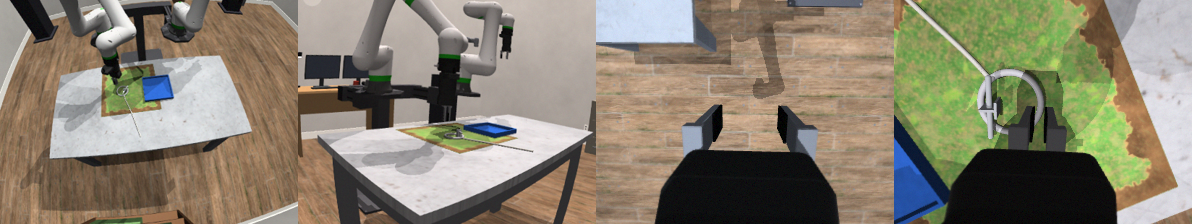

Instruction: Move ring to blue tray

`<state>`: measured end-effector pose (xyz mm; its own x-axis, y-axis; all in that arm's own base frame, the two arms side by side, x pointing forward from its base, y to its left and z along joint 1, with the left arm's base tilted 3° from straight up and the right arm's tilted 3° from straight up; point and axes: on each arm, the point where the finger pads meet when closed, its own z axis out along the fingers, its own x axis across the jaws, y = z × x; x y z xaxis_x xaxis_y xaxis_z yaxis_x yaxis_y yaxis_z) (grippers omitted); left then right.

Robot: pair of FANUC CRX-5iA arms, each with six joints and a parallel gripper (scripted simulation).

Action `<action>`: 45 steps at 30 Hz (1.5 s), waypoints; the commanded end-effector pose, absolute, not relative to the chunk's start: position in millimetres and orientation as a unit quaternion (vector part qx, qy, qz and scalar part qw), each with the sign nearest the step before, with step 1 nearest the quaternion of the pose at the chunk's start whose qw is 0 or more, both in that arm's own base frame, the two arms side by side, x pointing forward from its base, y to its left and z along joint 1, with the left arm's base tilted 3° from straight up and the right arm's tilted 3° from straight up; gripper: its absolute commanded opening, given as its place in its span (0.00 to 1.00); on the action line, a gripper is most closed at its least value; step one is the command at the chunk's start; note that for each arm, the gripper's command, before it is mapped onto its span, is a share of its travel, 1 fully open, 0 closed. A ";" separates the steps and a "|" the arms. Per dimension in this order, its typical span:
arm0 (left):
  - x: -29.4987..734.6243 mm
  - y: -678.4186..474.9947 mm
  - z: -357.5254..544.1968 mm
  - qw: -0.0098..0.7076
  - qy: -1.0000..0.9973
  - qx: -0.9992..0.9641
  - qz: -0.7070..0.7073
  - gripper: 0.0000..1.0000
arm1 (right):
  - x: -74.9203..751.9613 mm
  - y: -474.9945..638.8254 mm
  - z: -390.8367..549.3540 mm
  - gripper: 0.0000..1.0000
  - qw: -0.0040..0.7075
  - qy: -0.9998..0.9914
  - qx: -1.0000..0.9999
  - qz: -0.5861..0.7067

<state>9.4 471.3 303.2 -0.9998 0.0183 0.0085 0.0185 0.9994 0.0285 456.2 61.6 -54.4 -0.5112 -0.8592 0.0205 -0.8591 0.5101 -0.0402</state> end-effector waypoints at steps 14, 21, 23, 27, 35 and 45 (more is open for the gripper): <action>9.6 471.5 304.1 0.004 -1.000 -0.009 -0.015 1.00 | 457.5 60.6 -76.4 0.32 0.002 0.869 -0.495 -0.023; 9.6 471.5 304.1 0.004 -1.000 -0.009 -0.015 1.00 | 457.8 60.1 -85.3 0.32 0.002 0.869 -0.495 -0.023; 9.6 471.5 304.1 0.004 -1.000 -0.009 -0.015 1.00 | 457.9 60.0 -88.7 0.32 0.002 0.869 -0.495 -0.023; 9.6 471.5 304.1 0.004 -1.000 -0.009 -0.015 1.00 | 458.1 59.7 -94.8 0.32 0.002 0.869 -0.495 -0.023; 9.6 471.5 304.1 0.004 -1.000 -0.009 -0.015 1.00 | 458.4 59.3 -101.7 0.32 0.002 0.869 -0.495 -0.023; 9.6 471.5 304.1 0.004 -1.000 -0.009 -0.015 1.00 | 458.6 59.1 -106.4 0.32 0.002 0.869 -0.495 -0.023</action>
